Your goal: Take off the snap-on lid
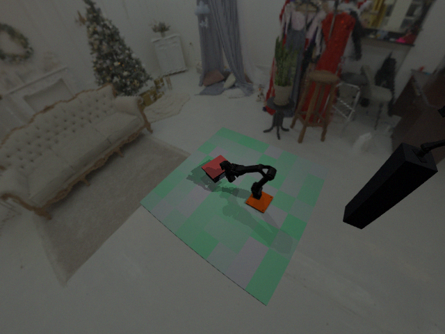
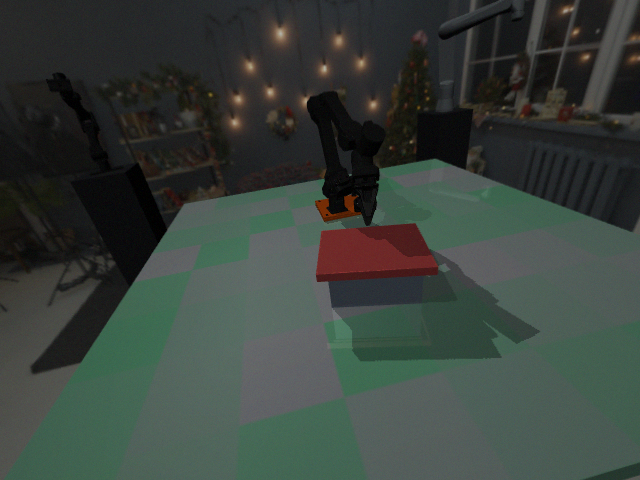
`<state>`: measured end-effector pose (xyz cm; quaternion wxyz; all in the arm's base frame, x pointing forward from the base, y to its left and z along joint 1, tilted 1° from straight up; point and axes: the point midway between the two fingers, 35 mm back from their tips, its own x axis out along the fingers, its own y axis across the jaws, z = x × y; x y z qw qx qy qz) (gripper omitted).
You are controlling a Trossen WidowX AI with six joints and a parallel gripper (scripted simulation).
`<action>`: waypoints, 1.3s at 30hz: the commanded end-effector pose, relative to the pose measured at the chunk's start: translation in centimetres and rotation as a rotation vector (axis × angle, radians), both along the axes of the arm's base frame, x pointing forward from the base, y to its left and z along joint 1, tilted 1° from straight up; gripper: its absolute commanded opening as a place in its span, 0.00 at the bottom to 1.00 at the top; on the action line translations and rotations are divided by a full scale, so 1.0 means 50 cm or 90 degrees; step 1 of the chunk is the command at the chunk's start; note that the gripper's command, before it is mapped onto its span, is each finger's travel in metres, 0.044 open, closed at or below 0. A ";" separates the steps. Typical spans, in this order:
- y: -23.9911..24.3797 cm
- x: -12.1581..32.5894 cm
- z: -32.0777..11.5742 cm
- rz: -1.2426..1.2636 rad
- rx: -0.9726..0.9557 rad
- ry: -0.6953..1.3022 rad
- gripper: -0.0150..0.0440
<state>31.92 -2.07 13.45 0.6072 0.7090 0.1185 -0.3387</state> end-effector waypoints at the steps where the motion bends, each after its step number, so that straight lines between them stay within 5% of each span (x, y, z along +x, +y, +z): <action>1: -0.004 0.008 -0.011 0.001 0.000 0.002 0.65; 19: -0.020 0.044 -0.048 0.001 -0.001 0.001 0.65; 36: -0.020 0.044 -0.048 0.001 -0.001 0.001 0.46; 39: -0.020 0.044 -0.048 0.001 -0.001 0.001 0.33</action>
